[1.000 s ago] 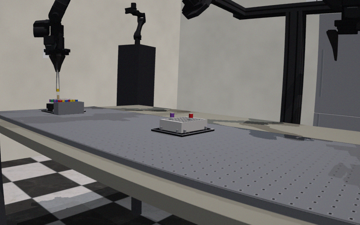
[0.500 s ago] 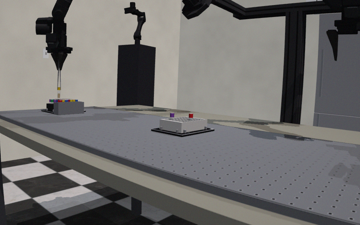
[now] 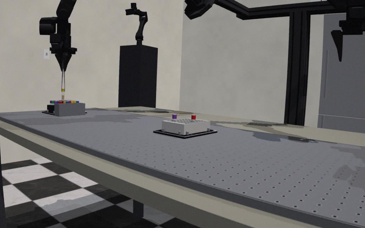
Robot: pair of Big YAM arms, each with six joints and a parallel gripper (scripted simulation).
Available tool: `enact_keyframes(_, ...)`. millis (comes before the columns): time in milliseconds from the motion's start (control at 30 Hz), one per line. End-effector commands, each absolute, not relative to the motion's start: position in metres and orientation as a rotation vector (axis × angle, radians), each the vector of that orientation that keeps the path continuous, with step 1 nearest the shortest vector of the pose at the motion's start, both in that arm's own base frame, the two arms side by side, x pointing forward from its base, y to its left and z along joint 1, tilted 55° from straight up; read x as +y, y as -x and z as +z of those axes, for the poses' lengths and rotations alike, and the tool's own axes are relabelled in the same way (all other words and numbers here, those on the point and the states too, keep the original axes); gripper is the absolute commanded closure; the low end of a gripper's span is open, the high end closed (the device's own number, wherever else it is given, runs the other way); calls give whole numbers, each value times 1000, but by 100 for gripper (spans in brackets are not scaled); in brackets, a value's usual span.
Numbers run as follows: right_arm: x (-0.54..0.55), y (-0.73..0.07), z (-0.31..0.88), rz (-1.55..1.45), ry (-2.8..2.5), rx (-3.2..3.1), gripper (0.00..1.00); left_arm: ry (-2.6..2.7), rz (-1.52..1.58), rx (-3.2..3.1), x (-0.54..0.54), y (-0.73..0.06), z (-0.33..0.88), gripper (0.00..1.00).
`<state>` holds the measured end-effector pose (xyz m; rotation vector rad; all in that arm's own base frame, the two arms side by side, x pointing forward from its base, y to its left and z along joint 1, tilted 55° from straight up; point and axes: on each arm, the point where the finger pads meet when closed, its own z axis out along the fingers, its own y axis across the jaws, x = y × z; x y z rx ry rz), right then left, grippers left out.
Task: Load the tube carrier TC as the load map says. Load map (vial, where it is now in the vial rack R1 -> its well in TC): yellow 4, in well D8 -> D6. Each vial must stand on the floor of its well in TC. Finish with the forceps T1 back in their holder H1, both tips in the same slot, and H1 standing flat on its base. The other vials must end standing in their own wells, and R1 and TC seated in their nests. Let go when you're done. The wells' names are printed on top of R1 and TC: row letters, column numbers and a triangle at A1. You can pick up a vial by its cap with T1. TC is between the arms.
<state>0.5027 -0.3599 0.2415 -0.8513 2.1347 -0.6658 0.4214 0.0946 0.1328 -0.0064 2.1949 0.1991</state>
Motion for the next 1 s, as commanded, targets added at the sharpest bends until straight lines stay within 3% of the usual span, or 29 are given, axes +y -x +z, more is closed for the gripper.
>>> enact_keyframes(0,-346,-505,267,-702,841,2089,91,-4,220,2145,98,-424,150,0)
enact_keyframes(967,-306,-504,256,-701,839,2087,91,-4,220,2145,98,-424,150,0)
